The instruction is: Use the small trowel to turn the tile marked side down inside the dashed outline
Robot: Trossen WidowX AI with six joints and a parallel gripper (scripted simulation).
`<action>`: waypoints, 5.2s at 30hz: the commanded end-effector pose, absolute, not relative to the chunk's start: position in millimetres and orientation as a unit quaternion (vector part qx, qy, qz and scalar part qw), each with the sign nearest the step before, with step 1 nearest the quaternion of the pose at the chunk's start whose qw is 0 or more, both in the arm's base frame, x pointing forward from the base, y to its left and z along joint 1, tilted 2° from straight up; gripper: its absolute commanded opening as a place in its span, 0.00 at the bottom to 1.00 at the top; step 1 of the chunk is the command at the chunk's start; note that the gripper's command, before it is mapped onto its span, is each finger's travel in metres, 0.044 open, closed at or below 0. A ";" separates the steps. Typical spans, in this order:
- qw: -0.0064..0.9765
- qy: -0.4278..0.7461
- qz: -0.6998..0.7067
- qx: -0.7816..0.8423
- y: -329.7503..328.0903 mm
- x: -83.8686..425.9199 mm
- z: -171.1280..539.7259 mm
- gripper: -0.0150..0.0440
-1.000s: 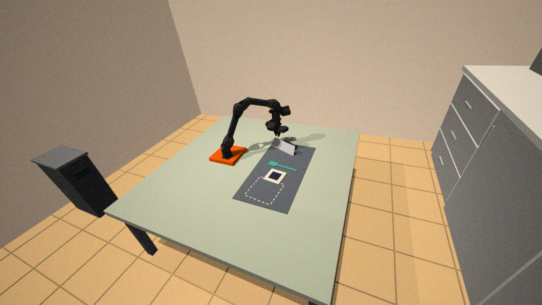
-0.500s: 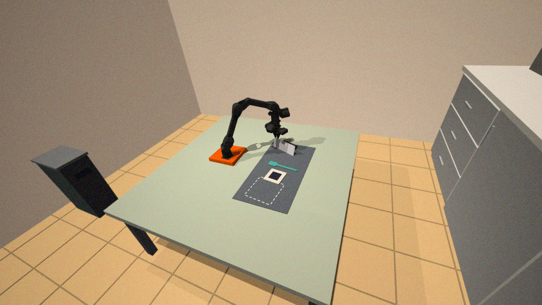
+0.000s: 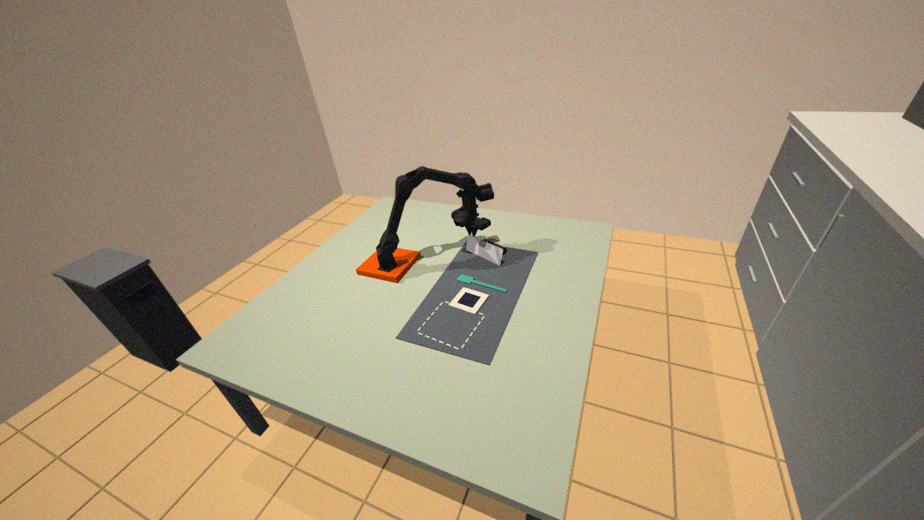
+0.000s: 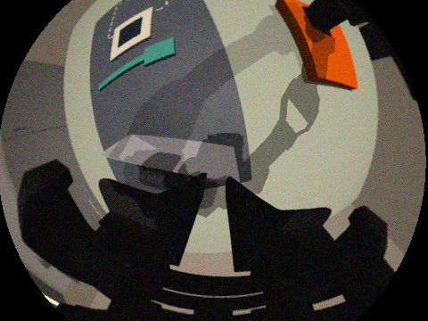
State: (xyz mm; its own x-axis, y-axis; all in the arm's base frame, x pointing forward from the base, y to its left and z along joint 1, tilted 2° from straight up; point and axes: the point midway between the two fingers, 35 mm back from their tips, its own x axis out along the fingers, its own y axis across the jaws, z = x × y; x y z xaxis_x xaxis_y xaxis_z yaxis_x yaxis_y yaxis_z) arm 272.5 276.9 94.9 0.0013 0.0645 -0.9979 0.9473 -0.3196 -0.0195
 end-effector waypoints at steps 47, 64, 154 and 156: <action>0.396 0.431 -0.562 0.585 275.2 271.9 93.3 0.42; 0.396 0.431 -0.562 0.585 275.2 271.9 93.3 0.42; 0.628 0.644 -0.290 0.326 241.7 263.4 111.8 0.42; 0.639 0.654 -0.267 0.305 243.5 264.1 112.0 0.42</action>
State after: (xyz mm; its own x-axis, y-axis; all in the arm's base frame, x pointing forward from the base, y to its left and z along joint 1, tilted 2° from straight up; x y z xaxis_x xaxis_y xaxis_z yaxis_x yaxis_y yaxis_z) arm 261.9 240.4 109.9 -0.0053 0.0559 -0.9984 0.8034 0.5947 0.0291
